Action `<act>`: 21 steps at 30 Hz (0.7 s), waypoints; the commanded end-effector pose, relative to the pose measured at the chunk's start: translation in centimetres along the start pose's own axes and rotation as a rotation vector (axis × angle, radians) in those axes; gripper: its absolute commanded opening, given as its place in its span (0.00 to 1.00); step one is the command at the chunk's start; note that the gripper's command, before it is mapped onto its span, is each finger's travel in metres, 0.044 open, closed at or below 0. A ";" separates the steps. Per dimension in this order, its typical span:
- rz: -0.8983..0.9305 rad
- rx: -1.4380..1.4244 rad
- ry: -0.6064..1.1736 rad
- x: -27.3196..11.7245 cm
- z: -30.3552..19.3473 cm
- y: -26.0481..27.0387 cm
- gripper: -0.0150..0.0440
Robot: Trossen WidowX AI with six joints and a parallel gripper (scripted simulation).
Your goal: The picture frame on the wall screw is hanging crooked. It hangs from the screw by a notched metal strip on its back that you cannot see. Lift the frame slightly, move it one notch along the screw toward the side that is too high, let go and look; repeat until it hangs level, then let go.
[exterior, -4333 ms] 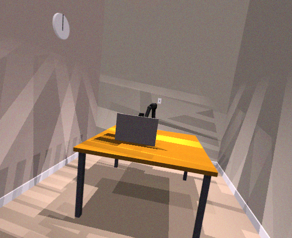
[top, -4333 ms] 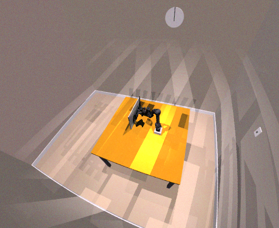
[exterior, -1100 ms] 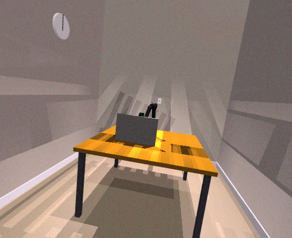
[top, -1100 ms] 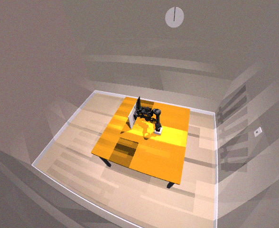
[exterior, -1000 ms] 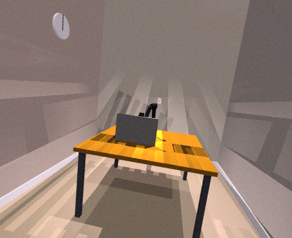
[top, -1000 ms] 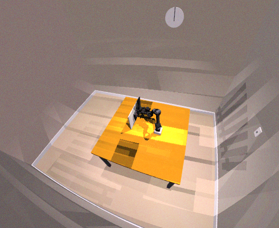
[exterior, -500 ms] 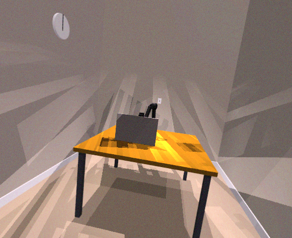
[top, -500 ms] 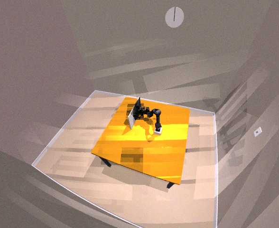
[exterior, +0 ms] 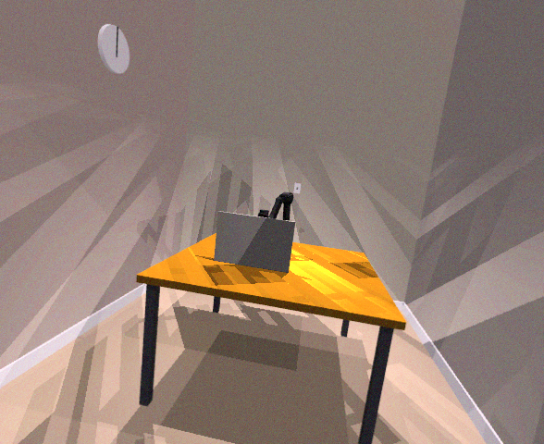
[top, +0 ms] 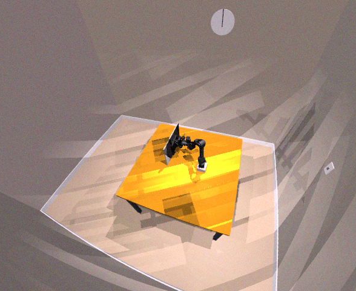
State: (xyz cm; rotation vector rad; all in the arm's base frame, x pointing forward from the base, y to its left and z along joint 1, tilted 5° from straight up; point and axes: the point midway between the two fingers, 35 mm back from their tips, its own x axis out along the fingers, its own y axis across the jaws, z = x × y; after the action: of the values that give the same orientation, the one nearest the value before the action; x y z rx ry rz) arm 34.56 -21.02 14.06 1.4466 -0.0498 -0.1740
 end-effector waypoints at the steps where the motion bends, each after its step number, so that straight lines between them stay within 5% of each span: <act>1: 0.014 -0.008 -0.005 0.0 0.2 0.5 0.25; 21: 0.014 -0.008 -0.005 0.0 0.2 0.2 0.25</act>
State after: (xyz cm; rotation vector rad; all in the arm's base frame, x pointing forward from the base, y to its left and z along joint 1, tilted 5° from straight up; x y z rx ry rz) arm 34.56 -21.16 13.98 1.4431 -0.0555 -0.1731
